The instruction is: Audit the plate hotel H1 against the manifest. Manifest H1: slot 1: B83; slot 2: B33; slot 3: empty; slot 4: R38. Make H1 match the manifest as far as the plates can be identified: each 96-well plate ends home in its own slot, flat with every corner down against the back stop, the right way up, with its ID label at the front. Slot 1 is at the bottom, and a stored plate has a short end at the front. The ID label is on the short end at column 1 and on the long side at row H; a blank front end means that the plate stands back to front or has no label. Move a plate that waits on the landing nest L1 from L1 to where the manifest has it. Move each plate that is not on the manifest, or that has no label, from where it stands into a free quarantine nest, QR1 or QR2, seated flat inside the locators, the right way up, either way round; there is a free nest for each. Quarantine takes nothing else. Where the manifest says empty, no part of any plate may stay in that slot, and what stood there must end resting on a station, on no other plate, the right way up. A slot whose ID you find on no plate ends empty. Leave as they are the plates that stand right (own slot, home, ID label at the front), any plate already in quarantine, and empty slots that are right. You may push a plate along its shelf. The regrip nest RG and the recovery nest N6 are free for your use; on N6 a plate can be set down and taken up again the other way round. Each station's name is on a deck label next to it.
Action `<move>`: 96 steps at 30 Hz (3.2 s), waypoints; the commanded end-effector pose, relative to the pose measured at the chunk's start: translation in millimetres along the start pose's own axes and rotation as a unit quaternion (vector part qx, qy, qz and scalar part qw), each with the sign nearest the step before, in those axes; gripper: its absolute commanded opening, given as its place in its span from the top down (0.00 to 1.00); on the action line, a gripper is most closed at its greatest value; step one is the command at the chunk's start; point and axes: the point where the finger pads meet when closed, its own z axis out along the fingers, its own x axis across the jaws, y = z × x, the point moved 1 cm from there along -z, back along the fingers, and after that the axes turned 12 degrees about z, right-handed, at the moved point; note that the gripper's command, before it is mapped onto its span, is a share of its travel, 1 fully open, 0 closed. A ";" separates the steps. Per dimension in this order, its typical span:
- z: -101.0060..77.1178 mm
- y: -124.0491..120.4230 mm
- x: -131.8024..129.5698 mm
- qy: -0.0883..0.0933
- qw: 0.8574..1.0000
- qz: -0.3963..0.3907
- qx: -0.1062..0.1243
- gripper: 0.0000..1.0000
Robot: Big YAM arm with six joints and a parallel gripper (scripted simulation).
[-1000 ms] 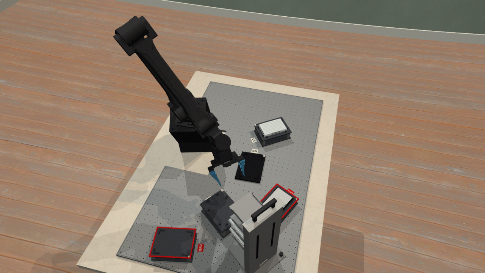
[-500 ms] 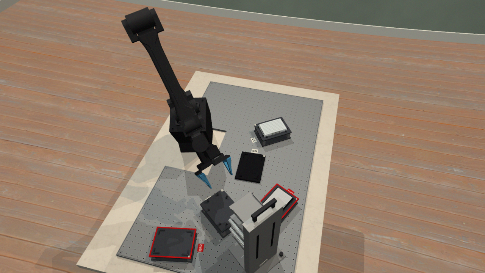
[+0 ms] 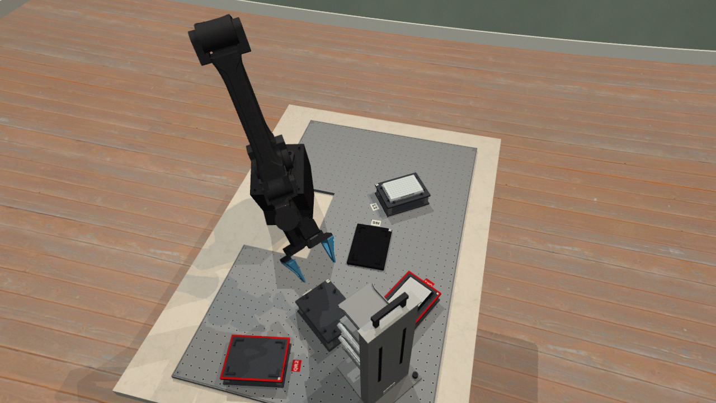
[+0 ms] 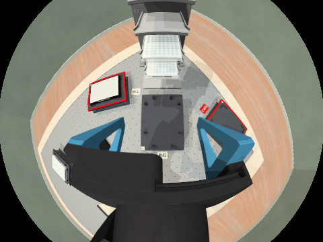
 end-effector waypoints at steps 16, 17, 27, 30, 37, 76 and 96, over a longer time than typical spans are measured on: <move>0.9 17.8 -2.3 -0.003 1.000 -0.009 -0.025 0.00; 0.9 17.8 -2.3 -0.003 1.000 -0.009 -0.025 0.00; 14.9 -4.0 -7.9 -0.006 1.000 -0.011 -0.020 0.00; 22.4 -10.4 -9.7 -0.006 1.000 -0.011 -0.020 0.00; 38.3 -21.8 -13.6 -0.007 1.000 -0.012 -0.023 0.00; 72.4 7.4 2.4 0.004 1.000 -0.003 -0.011 0.00; 88.7 28.6 6.2 0.003 1.000 -0.004 -0.016 0.00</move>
